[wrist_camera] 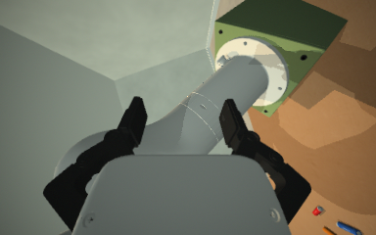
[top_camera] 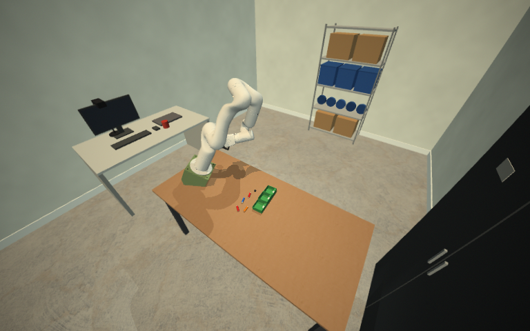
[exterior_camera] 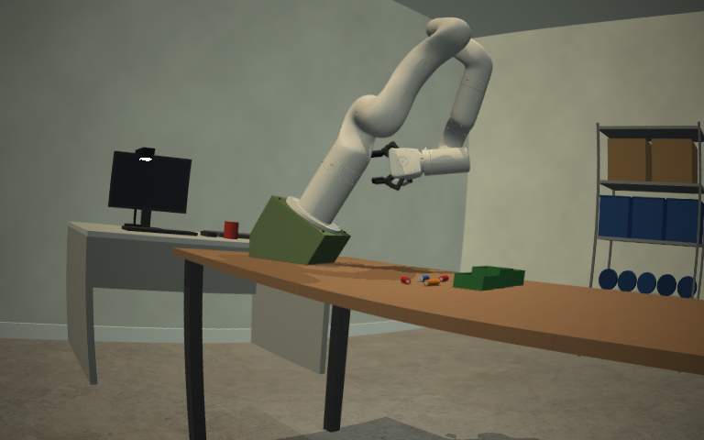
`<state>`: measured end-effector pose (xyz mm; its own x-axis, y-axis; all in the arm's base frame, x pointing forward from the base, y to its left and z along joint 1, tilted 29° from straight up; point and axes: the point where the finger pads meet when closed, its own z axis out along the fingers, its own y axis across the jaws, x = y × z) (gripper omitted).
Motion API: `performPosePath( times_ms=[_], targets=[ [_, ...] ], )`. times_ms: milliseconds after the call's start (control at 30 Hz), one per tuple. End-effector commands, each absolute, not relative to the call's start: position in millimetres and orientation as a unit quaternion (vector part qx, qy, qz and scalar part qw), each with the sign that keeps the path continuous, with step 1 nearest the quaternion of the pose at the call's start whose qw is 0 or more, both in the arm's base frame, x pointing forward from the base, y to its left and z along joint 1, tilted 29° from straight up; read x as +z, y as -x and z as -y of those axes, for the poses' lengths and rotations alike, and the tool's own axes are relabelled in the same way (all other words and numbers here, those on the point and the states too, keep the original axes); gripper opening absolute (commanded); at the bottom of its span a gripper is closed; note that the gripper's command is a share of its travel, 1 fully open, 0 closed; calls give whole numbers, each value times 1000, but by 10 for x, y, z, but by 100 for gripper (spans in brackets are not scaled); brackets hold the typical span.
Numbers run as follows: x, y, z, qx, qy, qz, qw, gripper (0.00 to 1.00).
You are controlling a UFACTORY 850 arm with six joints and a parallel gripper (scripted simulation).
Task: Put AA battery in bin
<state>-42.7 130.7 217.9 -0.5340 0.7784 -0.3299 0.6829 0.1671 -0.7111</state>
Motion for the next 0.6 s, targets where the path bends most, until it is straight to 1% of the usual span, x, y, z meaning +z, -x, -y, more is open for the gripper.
performPosePath(
  times_ms=[0,533,567],
  targets=[
    [2181,427,-1309,432,479,762,55,100],
    [2181,427,-1309,432,479,762,55,100],
    [2108,394,-1331,432,479,762,55,7]
  ],
)
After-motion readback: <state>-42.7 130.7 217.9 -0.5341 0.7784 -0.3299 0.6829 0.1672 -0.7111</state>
